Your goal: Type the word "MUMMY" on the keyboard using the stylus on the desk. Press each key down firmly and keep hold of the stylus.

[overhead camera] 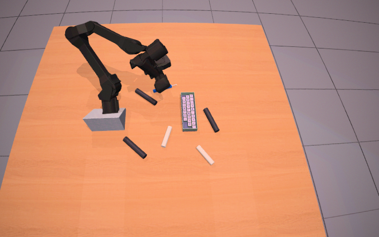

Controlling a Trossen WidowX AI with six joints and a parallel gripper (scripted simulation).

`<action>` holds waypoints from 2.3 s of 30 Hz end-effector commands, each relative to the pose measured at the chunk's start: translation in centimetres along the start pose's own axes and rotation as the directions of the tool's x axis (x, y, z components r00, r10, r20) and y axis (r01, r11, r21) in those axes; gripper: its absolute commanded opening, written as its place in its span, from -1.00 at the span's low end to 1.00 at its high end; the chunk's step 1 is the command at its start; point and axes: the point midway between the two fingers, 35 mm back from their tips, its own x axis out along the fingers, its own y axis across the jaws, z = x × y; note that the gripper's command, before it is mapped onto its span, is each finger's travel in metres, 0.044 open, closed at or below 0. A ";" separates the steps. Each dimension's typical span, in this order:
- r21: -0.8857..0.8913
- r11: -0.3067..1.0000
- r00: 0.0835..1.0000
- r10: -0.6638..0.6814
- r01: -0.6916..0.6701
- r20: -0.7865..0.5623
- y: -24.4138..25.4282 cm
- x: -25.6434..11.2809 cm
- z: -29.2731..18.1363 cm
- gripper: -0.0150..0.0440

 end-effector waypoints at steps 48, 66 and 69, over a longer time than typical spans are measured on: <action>0.004 1.000 1.000 0.000 0.000 0.001 0.2 3.4 -2.1 0.02; 0.005 1.000 1.000 0.001 -0.001 0.001 0.2 4.6 -2.8 0.02; 0.005 1.000 1.000 0.001 -0.001 0.001 0.2 4.8 -2.9 0.02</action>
